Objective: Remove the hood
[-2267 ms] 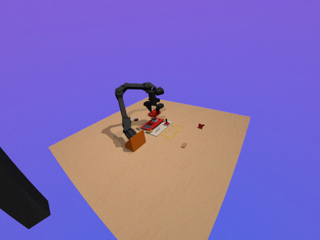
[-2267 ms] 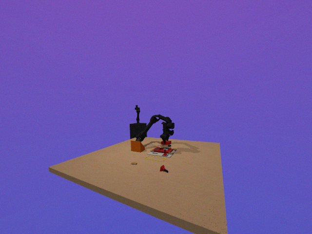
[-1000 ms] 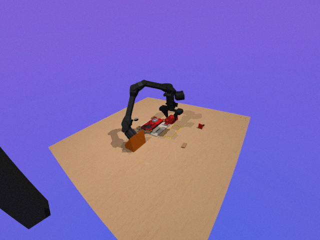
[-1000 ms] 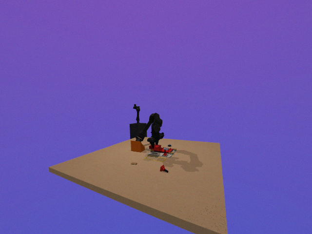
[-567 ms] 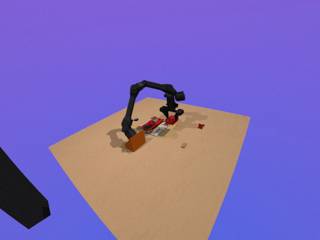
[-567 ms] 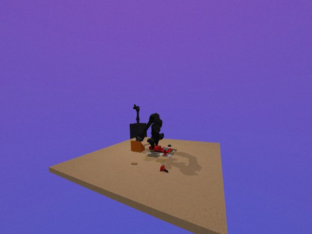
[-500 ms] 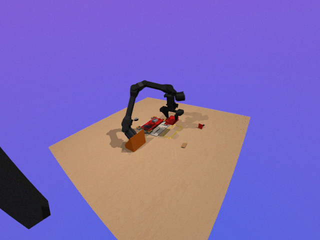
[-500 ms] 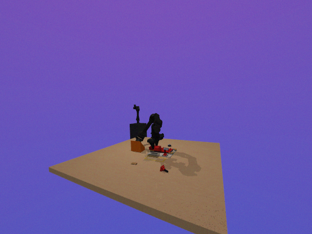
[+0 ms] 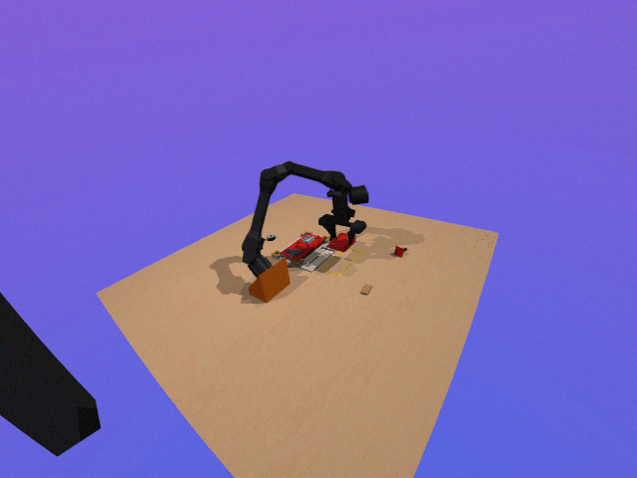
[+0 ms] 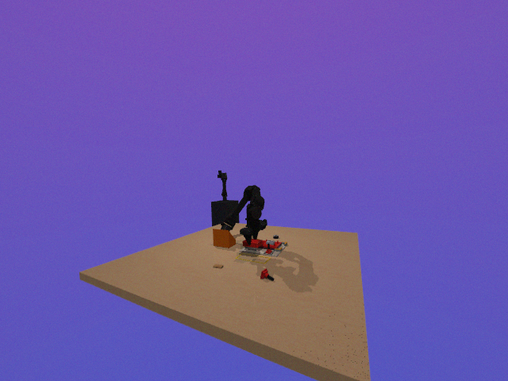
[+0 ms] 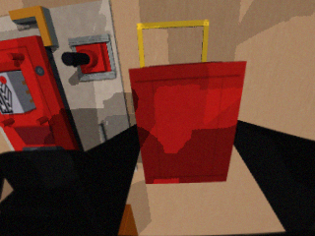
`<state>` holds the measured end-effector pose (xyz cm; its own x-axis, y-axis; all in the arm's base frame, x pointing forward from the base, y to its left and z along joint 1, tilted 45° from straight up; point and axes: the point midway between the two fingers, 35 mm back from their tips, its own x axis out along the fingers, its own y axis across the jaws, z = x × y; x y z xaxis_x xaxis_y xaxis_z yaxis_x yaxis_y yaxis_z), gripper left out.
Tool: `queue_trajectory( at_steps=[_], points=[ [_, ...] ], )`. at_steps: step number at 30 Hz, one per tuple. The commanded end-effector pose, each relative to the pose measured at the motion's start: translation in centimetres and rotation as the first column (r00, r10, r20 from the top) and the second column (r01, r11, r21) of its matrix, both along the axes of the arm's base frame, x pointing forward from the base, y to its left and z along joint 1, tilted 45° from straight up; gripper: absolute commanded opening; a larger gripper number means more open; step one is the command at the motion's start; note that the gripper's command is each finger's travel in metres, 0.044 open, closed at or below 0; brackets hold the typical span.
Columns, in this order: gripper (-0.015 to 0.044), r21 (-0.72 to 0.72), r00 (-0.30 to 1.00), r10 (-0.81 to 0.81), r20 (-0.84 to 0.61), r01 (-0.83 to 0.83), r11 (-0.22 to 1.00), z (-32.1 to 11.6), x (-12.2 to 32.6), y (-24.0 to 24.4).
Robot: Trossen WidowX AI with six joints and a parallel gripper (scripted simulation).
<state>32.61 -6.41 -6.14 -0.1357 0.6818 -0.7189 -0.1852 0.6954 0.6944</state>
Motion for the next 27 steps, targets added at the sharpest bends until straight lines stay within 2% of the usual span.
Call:
queue_trajectory(
  at_steps=[1,27],
  points=[
    [0.0000,0.004,1.000,-0.001,-0.003,0.001,1.000,-0.3,-0.1,0.4],
    [0.0000,0.005,1.000,-0.001,-0.003,0.001,1.000,-1.8,-0.3,1.9]
  ],
)
